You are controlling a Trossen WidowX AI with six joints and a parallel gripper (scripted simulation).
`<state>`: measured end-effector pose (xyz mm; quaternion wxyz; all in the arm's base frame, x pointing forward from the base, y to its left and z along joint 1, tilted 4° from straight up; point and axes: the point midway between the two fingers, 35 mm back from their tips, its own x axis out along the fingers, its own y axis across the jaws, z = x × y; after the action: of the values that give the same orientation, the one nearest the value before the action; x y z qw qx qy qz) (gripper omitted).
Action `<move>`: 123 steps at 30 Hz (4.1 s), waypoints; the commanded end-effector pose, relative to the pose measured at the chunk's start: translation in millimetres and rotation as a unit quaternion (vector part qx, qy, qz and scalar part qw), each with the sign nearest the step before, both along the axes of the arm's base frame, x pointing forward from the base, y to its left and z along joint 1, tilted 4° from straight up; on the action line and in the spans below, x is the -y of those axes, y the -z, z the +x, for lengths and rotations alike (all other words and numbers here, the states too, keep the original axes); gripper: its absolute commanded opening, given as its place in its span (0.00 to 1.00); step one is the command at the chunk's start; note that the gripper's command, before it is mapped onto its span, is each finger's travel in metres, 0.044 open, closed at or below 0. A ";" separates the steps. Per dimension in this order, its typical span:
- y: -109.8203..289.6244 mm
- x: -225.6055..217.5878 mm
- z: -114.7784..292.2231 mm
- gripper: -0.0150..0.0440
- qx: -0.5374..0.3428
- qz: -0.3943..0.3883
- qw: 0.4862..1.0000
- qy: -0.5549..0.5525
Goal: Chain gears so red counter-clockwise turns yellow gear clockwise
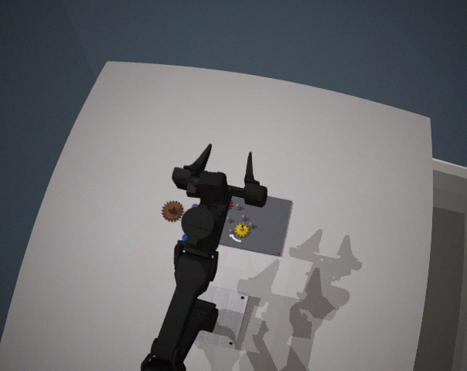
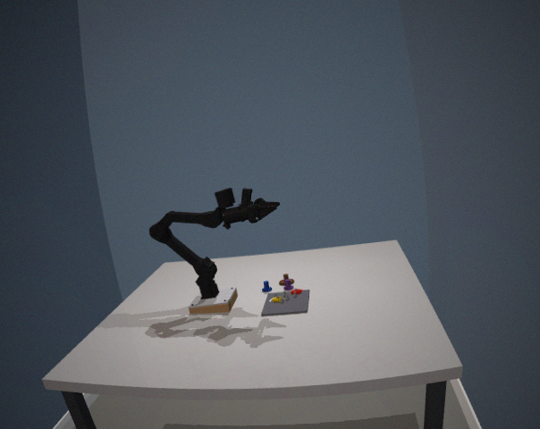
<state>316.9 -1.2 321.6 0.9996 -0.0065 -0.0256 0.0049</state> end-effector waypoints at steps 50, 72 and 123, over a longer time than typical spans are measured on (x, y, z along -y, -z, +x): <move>295.0 -115.6 -3.6 1.00 -0.678 -0.273 0.624 -0.277; 306.9 -115.7 -4.6 0.73 -0.678 -0.273 0.624 -0.277; 233.9 -112.6 6.7 0.25 -0.678 -0.271 0.625 -0.276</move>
<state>321.3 111.1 75.0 0.6323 -0.2635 0.6688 0.2890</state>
